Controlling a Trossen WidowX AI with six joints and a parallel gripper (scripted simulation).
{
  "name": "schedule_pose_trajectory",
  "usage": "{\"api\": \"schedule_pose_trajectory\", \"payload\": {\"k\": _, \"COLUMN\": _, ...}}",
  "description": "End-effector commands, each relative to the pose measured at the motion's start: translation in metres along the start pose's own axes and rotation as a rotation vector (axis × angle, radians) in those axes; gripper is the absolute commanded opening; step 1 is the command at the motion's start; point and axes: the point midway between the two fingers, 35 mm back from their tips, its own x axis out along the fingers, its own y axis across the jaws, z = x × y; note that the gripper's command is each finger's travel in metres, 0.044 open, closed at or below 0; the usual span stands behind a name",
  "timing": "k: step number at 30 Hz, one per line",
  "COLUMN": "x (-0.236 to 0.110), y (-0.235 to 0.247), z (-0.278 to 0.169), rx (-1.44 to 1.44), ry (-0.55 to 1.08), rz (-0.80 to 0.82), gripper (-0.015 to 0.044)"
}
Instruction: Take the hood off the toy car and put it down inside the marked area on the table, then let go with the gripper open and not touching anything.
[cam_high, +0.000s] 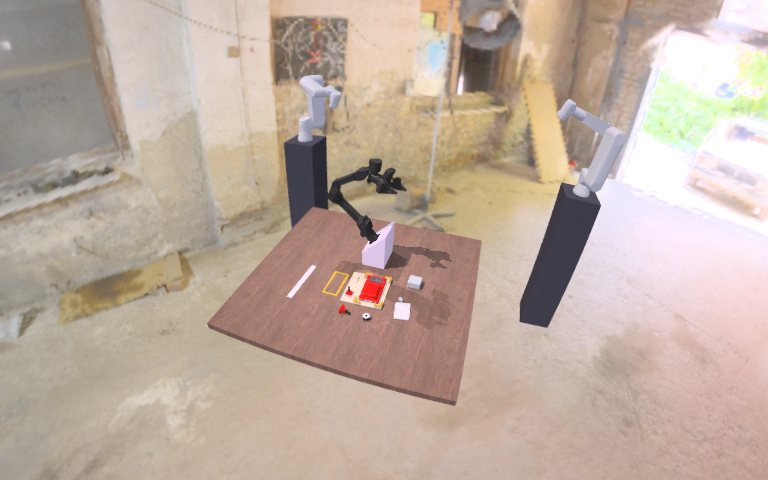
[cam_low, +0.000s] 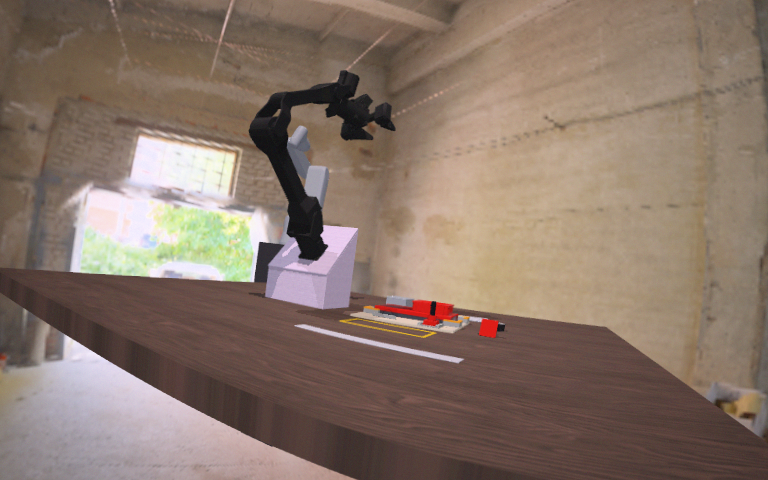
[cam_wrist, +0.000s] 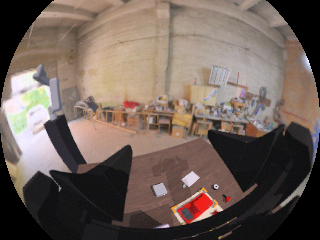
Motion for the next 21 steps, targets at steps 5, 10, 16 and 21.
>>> {"api": "schedule_pose_trajectory", "payload": {"k": 5, "x": 0.072, "y": -0.083, "z": -0.081, "rx": 0.323, "ry": 0.356, "rz": -0.202, "gripper": 0.0440}}
{"api": "schedule_pose_trajectory", "payload": {"k": 10, "x": 0.097, "y": -0.129, "z": -0.150, "rx": 0.526, "ry": 0.564, "rz": -0.323, "gripper": 0.0440}}
{"api": "schedule_pose_trajectory", "payload": {"k": 16, "x": 0.111, "y": -0.168, "z": -0.237, "rx": 0.746, "ry": 0.800, "rz": -0.459, "gripper": 0.0440}}
{"api": "schedule_pose_trajectory", "payload": {"k": 21, "x": 0.113, "y": -0.187, "z": -0.322, "rx": 0.922, "ry": 1.029, "rz": -0.585, "gripper": 0.0440}}
